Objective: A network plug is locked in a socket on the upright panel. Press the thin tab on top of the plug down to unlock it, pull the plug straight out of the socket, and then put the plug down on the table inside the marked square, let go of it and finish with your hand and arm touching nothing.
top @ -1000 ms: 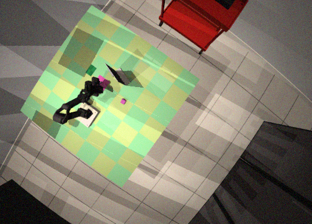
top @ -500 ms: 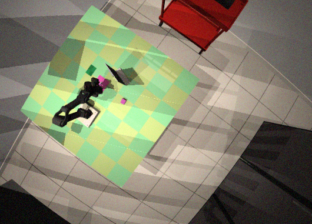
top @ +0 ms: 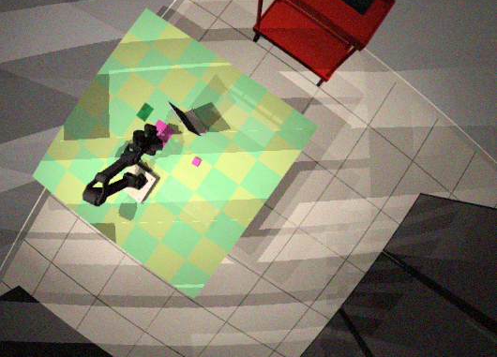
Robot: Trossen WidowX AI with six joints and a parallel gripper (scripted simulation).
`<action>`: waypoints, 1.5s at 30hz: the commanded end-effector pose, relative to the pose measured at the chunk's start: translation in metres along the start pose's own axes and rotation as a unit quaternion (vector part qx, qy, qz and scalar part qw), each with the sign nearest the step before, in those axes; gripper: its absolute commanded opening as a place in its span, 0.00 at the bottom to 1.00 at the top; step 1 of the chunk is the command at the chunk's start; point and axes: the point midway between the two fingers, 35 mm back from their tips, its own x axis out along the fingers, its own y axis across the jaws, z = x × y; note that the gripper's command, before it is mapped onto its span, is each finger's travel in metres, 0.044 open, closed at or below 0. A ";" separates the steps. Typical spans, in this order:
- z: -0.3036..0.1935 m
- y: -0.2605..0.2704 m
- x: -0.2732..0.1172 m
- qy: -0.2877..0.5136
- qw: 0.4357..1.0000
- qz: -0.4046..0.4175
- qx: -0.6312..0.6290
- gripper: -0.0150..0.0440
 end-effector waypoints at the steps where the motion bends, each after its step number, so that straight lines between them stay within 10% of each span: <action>1: -0.001 0.006 -0.005 0.003 1.000 0.002 -0.002 0.52; 45: 0.000 0.038 -0.060 0.002 1.000 0.002 -0.002 0.52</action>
